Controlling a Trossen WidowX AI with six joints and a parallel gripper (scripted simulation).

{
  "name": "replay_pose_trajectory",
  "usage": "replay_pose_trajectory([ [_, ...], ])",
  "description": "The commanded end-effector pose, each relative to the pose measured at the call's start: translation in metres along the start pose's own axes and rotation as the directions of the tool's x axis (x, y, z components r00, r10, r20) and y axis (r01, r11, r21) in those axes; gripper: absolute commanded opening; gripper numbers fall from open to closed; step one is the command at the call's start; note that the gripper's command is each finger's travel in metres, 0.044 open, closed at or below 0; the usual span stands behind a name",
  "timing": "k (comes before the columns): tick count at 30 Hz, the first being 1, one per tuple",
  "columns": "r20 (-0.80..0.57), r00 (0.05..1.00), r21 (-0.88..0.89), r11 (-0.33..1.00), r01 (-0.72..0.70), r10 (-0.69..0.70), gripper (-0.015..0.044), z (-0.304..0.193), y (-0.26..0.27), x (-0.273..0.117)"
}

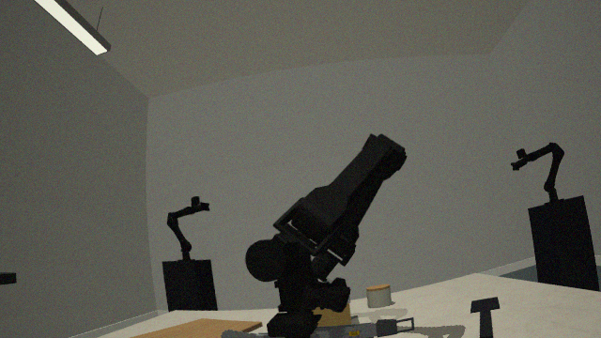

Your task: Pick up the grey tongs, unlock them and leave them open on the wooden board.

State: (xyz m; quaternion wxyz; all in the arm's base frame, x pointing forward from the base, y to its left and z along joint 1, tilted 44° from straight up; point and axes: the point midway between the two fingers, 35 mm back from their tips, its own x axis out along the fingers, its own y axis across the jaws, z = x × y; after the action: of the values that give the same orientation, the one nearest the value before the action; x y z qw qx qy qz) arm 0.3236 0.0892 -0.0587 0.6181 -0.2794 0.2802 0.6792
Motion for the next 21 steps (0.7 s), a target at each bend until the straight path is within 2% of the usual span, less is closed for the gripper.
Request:
replay_pose_trajectory([
  [1, -0.010, 0.999, -0.004, 0.999, 0.034, -0.034, -0.0150, -0.004, -0.009, -0.056],
  [3, -0.008, 0.999, -0.002, 0.999, 0.033, -0.033, -0.0150, -0.004, -0.006, -0.085],
  [7, -0.003, 0.999, -0.001, 0.999, 0.032, -0.032, -0.0150, -0.002, -0.001, -0.115],
  [21, -0.003, 0.999, -0.001, 0.999, 0.032, -0.032, -0.0150, -0.002, 0.000, -0.117],
])
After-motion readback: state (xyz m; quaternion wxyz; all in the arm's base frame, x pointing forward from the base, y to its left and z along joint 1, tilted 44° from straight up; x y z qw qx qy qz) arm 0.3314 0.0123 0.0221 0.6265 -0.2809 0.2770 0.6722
